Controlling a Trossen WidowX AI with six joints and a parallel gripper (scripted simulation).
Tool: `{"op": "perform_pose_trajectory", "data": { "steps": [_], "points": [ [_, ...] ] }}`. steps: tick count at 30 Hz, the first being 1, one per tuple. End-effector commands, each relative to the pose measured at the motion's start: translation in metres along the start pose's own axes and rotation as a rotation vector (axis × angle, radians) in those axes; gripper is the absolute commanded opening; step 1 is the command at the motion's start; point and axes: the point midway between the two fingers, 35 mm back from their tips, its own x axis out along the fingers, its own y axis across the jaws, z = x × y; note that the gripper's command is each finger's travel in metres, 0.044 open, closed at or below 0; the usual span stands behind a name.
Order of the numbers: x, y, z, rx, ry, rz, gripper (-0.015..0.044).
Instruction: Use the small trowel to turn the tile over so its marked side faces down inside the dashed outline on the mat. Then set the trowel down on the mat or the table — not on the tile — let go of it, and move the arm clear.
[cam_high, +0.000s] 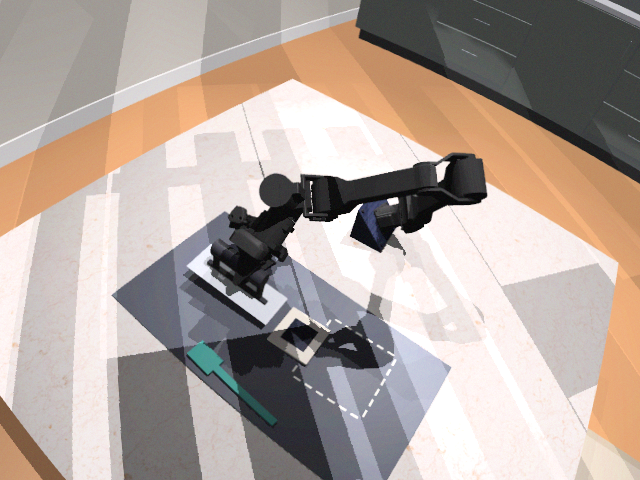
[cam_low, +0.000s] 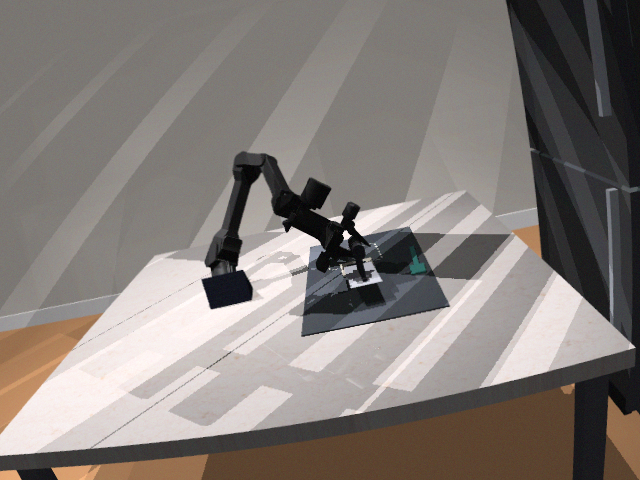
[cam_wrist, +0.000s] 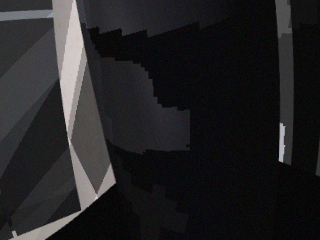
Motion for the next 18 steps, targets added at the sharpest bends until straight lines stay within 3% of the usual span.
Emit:
{"op": "perform_pose_trajectory", "data": {
  "steps": [1,18],
  "points": [
    [0.002,-0.001,0.0,-0.004,-0.005,0.009,0.0],
    [0.018,-0.023,0.001,-0.003,-0.005,0.009,0.0]
  ]
}}
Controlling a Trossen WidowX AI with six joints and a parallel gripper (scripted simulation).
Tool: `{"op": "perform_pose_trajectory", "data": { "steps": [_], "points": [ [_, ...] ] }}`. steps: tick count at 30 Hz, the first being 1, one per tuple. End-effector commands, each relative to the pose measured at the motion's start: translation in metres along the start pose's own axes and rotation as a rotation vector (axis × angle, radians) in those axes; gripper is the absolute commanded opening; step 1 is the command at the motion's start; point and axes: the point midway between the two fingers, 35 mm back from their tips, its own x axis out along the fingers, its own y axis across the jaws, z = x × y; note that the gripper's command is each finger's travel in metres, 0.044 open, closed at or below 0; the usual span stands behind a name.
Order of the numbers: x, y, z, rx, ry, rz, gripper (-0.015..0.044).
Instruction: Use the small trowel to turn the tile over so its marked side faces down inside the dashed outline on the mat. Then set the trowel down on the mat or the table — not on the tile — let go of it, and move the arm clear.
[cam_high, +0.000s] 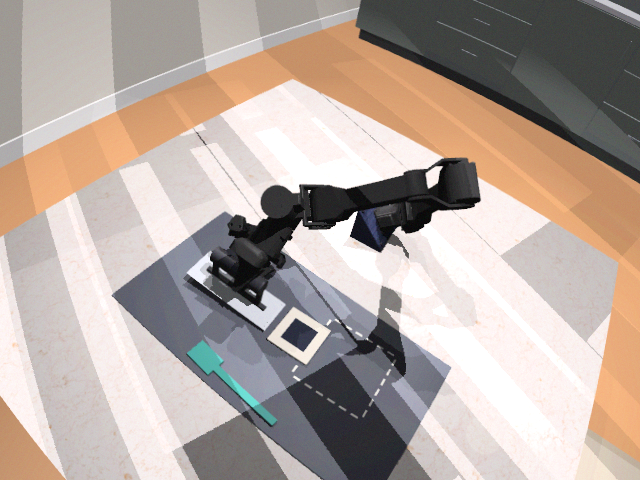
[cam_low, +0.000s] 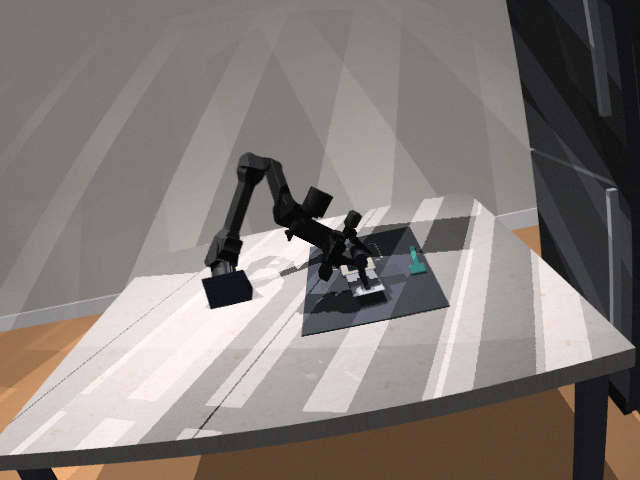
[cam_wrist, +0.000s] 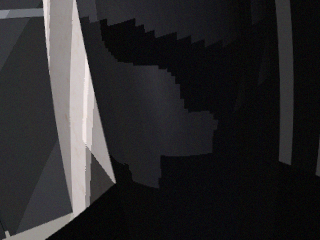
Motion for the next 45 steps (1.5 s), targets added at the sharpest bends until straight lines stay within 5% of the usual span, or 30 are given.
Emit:
{"op": "perform_pose_trajectory", "data": {
  "steps": [1,45],
  "points": [
    [0.004,-0.007,0.003,0.007,-0.007,0.001,0.0],
    [0.003,-0.006,-0.044,0.013,-0.002,0.0,0.0]
  ]
}}
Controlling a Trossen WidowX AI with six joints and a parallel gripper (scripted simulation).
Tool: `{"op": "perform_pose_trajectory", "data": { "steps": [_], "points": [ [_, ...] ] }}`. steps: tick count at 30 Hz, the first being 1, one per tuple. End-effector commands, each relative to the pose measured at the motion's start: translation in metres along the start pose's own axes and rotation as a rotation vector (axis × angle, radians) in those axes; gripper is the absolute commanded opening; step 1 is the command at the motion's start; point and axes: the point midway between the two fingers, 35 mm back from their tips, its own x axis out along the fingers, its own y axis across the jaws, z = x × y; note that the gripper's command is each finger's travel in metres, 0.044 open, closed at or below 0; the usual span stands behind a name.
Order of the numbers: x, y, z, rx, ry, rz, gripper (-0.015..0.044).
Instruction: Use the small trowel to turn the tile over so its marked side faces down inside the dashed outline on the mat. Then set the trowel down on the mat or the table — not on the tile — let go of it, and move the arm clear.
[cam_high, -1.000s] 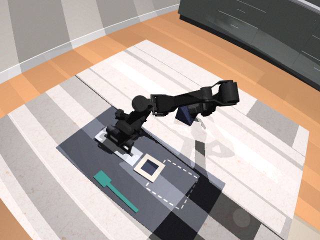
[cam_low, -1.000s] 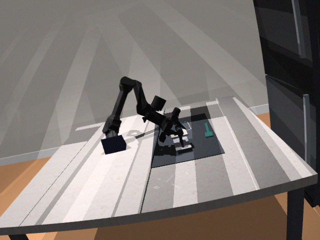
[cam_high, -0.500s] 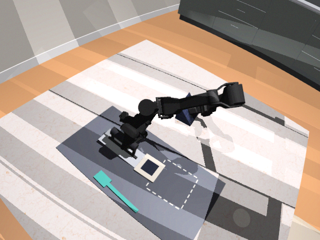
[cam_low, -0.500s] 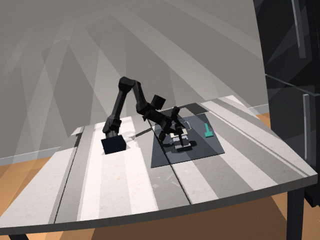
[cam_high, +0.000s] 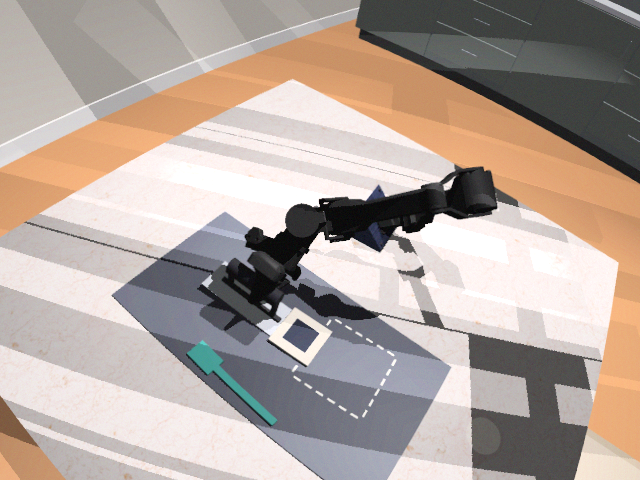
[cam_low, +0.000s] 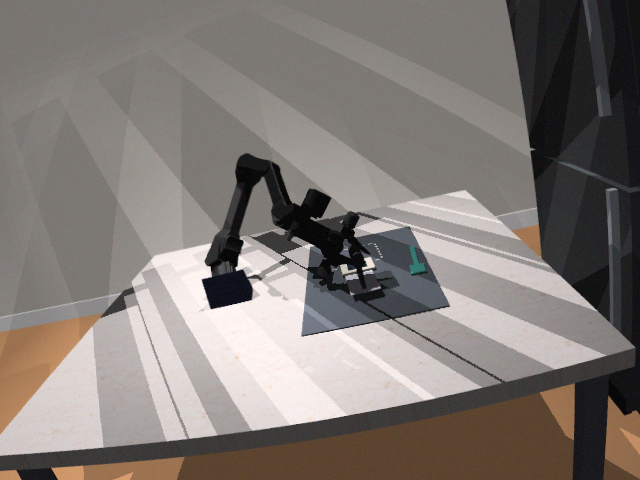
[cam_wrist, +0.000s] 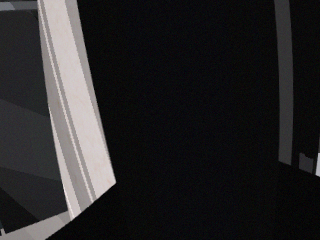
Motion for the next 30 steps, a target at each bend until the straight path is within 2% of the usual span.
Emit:
{"op": "perform_pose_trajectory", "data": {
  "steps": [1,5,16,30],
  "points": [
    [-0.001,0.003,-0.005,0.007,0.028,0.001,0.0],
    [-0.005,0.008,-0.001,0.067,0.078,0.001,0.0],
    [-0.021,0.026,-0.01,0.071,0.081,0.0,0.0],
    [-0.036,0.044,-0.044,0.072,0.082,0.0,0.0]
  ]
}}
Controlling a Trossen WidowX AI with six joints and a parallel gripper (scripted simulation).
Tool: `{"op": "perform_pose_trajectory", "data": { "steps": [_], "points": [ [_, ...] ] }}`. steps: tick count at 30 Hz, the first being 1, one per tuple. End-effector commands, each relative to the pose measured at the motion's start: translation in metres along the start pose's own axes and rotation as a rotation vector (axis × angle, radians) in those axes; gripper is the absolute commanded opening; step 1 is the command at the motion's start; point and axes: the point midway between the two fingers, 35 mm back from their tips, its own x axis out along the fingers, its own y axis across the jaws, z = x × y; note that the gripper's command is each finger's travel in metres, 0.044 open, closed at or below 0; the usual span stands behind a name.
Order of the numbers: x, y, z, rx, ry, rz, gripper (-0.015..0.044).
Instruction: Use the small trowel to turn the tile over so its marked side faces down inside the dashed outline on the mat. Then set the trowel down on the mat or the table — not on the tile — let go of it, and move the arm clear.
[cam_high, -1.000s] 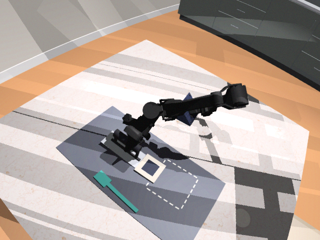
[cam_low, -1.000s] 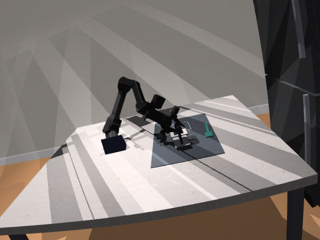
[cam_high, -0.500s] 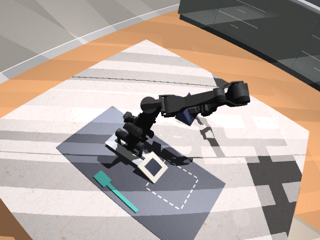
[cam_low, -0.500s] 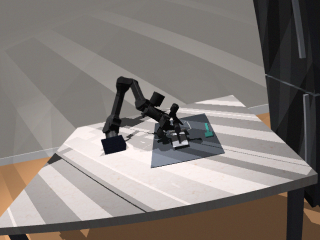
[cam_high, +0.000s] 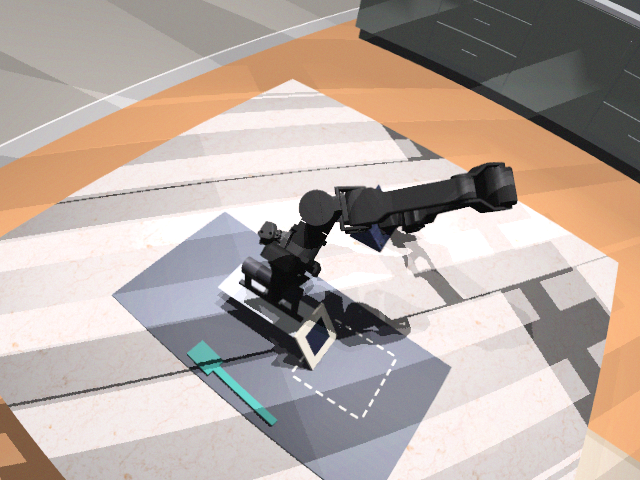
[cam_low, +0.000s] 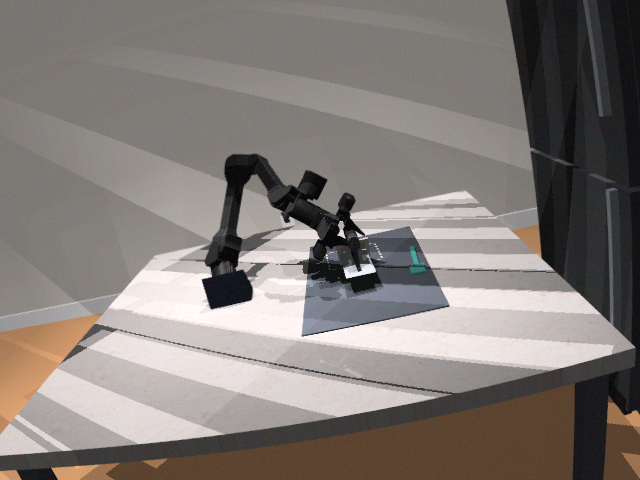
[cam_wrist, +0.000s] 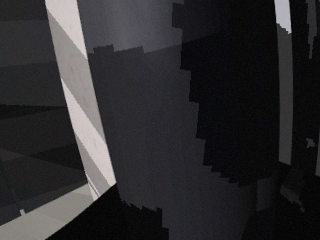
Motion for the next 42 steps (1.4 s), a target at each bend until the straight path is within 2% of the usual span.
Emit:
{"op": "perform_pose_trajectory", "data": {
  "steps": [1,15,28,42],
  "points": [
    [-0.005,0.008,-0.015,-0.01,0.0,0.014,0.0],
    [-0.002,0.004,-0.044,-0.009,0.001,0.013,0.0],
    [-0.022,0.028,0.015,-0.013,-0.002,0.013,0.0],
    [-0.022,0.028,0.016,-0.013,-0.002,0.013,0.0]
  ]
}}
